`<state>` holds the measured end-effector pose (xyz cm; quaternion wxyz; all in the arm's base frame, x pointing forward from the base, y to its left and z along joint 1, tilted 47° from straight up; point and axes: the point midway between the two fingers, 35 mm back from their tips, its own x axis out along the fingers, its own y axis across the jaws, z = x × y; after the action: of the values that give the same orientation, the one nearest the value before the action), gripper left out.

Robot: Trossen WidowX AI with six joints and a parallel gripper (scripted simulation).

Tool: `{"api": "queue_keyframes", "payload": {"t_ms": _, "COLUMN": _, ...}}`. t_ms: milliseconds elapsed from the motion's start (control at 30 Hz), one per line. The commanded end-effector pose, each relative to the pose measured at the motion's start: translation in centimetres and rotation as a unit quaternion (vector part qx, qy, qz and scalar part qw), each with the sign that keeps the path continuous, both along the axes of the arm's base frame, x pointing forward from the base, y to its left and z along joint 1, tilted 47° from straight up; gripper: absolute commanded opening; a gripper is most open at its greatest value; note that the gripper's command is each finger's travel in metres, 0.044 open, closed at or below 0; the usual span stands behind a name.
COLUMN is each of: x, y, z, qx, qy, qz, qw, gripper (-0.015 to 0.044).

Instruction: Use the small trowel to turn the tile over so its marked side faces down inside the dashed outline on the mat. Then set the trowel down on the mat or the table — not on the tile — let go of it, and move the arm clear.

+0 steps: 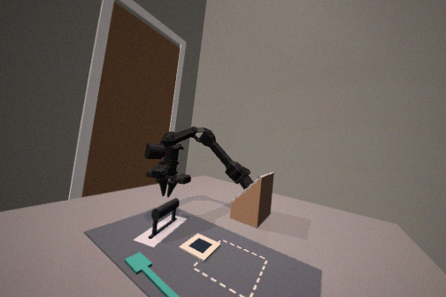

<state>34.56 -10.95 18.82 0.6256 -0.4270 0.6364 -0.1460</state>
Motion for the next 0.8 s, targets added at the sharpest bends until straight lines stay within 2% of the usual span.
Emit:
{"api": "queue_keyframes", "payload": {"t_ms": 0, "x": 0.44, "y": -1.08, "z": 1.62, "qx": 0.0, "qy": 0.005, "qz": 0.0, "qw": 1.0, "gripper": 0.01}}
{"api": "queue_keyframes", "payload": {"t_ms": 767, "x": 0.43, "y": -1.2, "z": 2.14, "qx": -0.002, "qy": -0.002, "qz": -0.002, "qw": 1.0, "gripper": 0.01}}
